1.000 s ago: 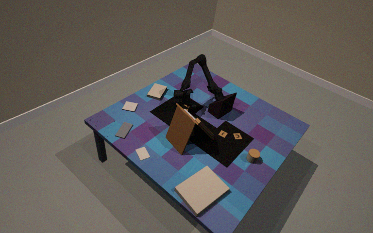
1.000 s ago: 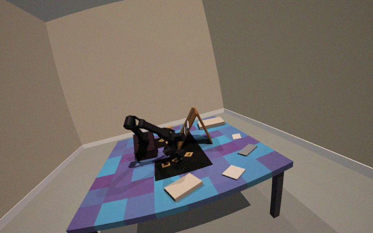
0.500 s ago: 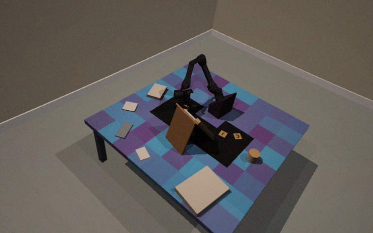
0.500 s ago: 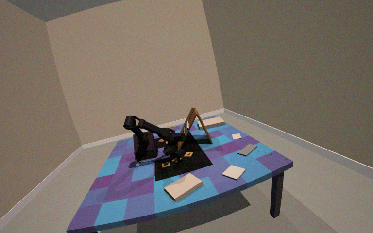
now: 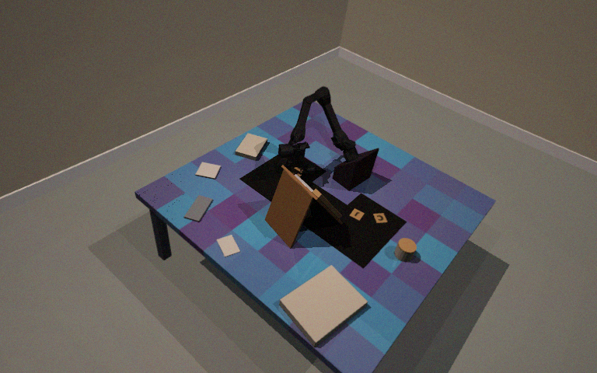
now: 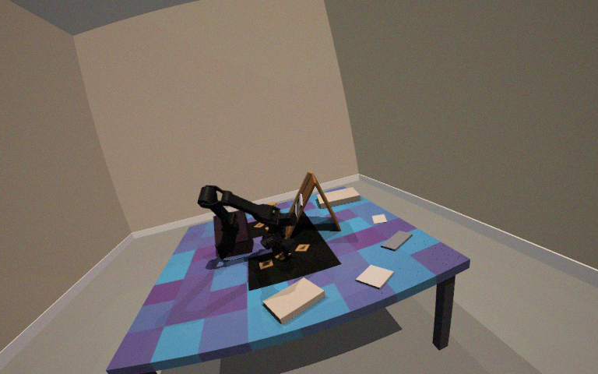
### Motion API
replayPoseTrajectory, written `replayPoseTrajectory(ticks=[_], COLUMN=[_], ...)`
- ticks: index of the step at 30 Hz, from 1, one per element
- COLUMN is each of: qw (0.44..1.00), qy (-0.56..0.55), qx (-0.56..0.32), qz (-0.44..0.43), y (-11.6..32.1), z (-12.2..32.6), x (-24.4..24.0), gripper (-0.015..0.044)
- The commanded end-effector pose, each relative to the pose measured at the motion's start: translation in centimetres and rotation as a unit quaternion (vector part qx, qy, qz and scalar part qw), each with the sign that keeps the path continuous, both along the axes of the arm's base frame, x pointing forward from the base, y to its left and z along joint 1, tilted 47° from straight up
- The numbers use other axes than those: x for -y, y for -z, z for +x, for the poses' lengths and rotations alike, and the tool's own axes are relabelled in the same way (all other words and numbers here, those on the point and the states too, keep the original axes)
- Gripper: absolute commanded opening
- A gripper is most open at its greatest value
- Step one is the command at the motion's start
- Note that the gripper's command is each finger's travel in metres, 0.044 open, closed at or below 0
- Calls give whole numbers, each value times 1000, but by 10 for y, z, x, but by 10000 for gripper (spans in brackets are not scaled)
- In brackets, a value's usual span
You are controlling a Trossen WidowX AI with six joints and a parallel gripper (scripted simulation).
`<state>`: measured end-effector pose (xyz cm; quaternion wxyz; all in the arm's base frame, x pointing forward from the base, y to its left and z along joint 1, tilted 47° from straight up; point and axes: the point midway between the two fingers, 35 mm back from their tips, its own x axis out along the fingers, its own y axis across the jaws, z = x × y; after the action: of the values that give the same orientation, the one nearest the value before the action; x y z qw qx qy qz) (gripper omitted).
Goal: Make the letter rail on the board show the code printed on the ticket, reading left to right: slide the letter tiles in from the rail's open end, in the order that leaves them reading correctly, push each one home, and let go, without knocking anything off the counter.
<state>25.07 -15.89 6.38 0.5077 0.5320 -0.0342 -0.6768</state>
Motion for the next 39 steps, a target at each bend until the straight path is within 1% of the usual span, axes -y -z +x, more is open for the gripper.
replayPoseTrajectory(ticks=[1, 39], qw=[1000, 1000], qy=[1, 1], qx=[4, 4], qz=[-1, 0], y=[-2, -9], z=[0, -4], x=[-2, -19], gripper=[0, 0])
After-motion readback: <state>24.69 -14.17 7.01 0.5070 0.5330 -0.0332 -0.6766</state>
